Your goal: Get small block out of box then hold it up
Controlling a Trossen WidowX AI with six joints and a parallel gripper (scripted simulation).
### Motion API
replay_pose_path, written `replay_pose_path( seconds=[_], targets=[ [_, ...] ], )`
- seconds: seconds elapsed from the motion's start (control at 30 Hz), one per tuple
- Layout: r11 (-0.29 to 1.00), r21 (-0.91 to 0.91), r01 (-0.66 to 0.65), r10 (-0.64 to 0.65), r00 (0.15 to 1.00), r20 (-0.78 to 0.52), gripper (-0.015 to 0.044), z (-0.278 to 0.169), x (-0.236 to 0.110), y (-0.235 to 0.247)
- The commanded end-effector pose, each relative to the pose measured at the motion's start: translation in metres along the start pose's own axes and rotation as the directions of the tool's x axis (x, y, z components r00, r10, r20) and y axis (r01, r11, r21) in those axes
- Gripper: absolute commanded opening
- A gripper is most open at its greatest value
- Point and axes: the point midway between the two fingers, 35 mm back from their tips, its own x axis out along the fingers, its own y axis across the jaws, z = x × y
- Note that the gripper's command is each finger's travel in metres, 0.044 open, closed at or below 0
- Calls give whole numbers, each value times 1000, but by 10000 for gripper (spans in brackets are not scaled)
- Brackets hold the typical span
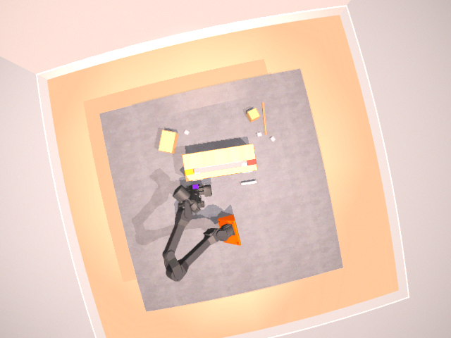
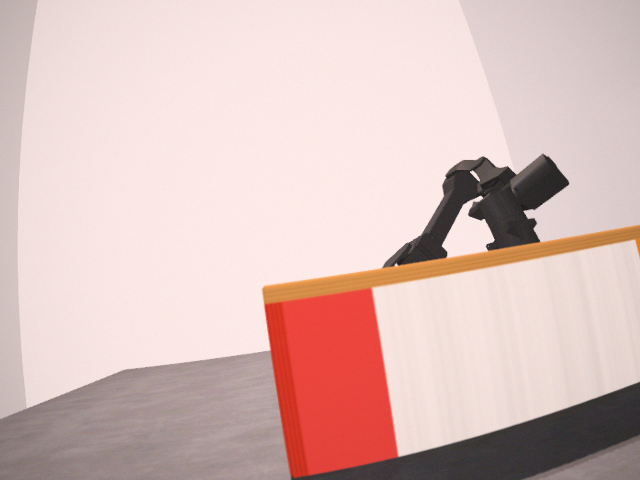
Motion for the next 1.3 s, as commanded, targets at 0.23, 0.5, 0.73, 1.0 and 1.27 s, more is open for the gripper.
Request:
replay_pose_path(
  seconds=[0.23, 0.5, 0.73, 1.0, 1.27],
  targets=[
    [999, -32, 12, -12, 1000, -3, 0, -13, -34, -3],
    [971, 239, 8, -11, 1000, 10, 0, -13, -38, 1],
    [860, 510, -2, -12, 1000, 25, 0, -12, -43, 4],
    [642, 766, -20, -16, 999, 39, 0, -11, -48, 8],
    [352, 935, -42, -23, 998, 53, 0, -10, -54, 12]
  ],
)
